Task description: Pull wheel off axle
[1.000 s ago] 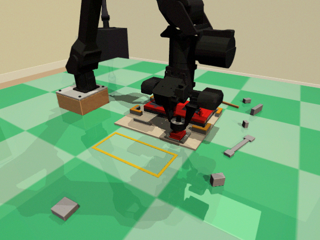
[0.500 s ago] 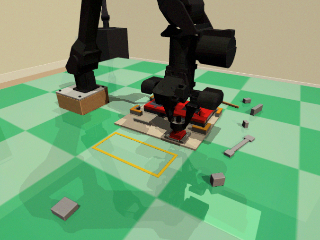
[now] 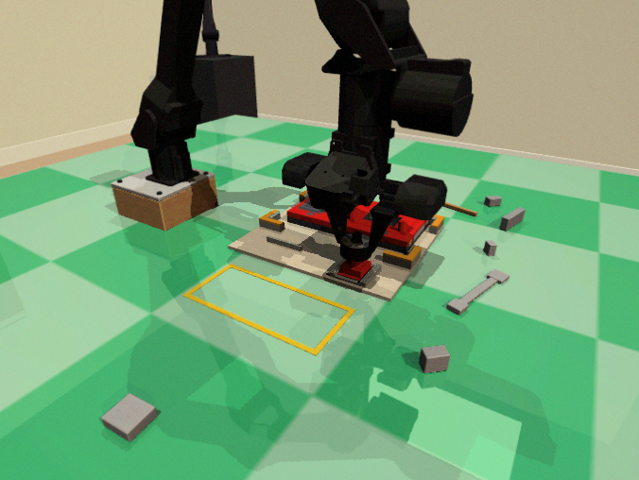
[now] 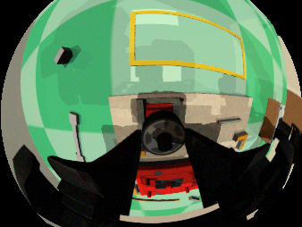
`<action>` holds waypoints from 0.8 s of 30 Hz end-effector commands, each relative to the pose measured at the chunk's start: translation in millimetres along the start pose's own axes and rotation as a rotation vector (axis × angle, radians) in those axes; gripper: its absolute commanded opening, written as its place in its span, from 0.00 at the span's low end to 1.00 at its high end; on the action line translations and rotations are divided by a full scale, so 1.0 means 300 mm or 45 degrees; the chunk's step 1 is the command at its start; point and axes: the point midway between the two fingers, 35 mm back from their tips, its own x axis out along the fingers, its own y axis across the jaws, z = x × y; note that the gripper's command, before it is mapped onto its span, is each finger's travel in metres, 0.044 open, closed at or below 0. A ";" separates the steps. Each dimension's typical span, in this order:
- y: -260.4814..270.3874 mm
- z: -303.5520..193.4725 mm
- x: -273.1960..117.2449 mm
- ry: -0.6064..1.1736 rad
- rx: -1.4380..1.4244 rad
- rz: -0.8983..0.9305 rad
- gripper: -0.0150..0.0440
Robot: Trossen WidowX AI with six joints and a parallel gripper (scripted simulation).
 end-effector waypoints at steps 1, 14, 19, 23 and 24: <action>-0.001 0.000 -0.029 0.002 -0.002 0.006 0.25; -0.001 0.000 -0.043 0.002 -0.002 0.007 0.25; -0.001 0.000 -0.049 0.003 -0.002 0.008 0.25; -0.001 0.000 -0.053 0.003 -0.003 0.008 0.25; -0.001 0.000 -0.054 0.003 -0.003 0.008 0.25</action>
